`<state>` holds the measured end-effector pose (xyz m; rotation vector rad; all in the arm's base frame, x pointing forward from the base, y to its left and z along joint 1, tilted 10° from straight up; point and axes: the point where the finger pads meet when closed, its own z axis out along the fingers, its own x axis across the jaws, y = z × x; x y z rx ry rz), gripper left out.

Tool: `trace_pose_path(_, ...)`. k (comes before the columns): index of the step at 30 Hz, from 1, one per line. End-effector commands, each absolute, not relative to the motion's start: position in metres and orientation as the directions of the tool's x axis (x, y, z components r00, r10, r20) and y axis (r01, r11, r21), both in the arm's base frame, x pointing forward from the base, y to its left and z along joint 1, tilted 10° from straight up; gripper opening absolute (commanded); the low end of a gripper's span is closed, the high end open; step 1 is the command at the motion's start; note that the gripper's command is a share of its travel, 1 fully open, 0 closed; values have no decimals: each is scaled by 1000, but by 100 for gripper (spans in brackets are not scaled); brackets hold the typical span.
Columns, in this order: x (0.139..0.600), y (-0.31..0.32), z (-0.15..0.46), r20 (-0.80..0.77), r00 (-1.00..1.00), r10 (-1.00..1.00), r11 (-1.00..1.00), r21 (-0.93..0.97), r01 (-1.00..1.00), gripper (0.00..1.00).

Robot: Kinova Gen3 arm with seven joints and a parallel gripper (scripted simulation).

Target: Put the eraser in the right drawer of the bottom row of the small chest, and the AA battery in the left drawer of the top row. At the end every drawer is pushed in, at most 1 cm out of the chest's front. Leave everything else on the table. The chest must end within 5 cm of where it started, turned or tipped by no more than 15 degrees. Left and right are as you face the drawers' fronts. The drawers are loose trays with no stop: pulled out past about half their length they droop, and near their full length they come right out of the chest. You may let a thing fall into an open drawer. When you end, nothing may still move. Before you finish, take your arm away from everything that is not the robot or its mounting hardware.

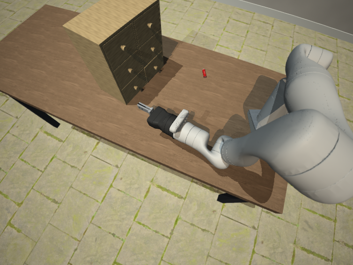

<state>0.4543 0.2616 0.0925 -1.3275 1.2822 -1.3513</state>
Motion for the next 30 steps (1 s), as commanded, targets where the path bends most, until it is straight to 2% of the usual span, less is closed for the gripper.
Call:
trace_pose_path(1,454,262,94,143,-99,-985,-134,-987,-93,0)
trace_pose_path(30,450,263,99,143,-99,-985,-125,-977,-171,0)
